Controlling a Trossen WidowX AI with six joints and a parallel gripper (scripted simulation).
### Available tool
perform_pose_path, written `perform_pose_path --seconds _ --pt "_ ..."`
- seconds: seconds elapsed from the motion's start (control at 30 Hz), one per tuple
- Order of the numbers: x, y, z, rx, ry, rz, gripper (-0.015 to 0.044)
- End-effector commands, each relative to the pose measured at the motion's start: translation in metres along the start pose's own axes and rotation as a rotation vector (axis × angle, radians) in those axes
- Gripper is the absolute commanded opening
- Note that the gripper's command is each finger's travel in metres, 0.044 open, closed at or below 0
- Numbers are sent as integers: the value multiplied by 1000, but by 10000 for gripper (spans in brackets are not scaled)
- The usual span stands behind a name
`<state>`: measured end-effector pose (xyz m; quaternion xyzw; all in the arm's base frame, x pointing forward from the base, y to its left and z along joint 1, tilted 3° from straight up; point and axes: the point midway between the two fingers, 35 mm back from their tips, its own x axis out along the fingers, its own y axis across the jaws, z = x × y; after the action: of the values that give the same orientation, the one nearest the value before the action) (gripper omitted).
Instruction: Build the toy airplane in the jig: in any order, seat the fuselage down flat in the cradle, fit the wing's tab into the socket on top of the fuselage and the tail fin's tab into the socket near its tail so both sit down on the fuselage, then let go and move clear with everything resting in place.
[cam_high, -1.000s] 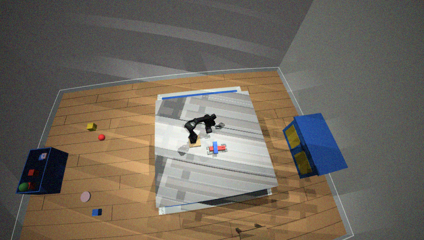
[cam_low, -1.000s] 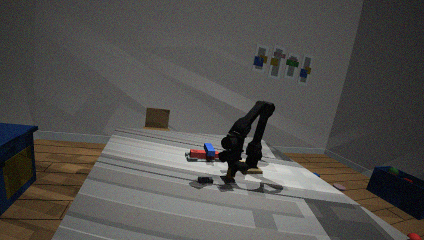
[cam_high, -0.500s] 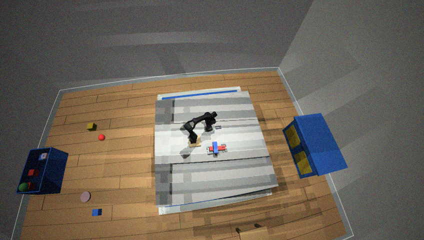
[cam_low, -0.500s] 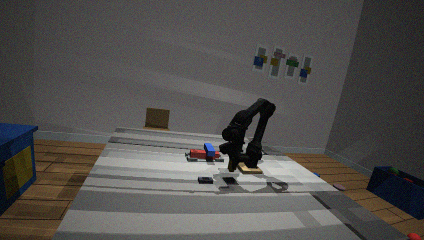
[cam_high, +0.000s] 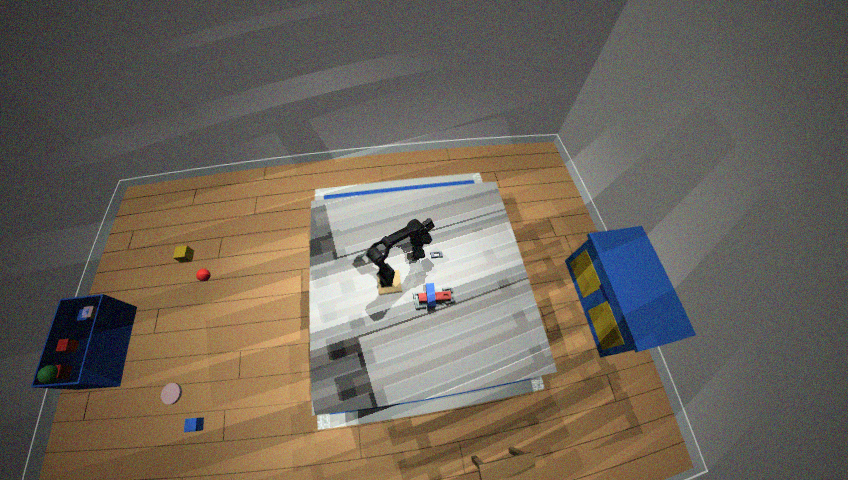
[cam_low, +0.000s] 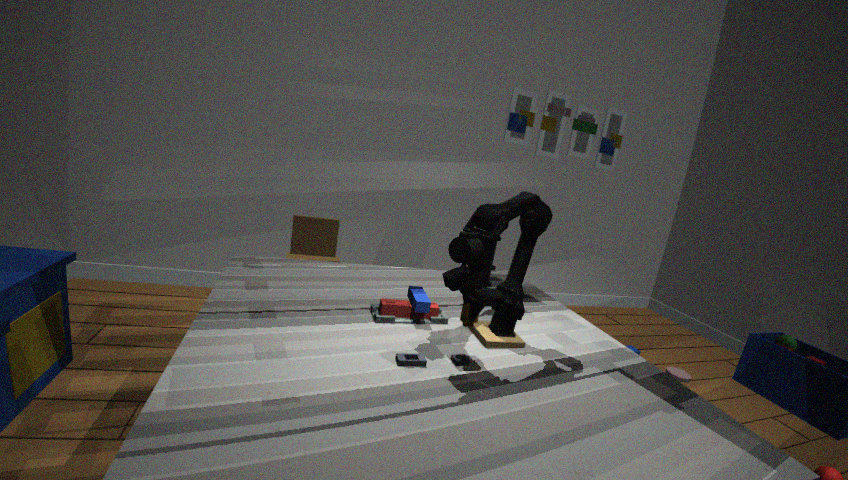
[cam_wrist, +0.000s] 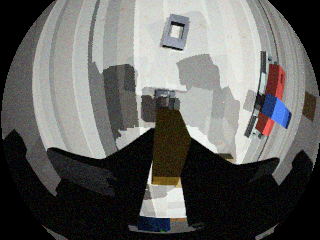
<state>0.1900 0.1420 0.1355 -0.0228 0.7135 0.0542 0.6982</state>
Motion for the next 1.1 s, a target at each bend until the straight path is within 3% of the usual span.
perform_pose_path --seconds 0.0,0.2,1.07 --pt "-16 -2 -2 -7 -2 -7 0" --pt "-30 -4 -6 -10 2 -13 0" --pt "-25 -36 33 36 -3 -12 0"
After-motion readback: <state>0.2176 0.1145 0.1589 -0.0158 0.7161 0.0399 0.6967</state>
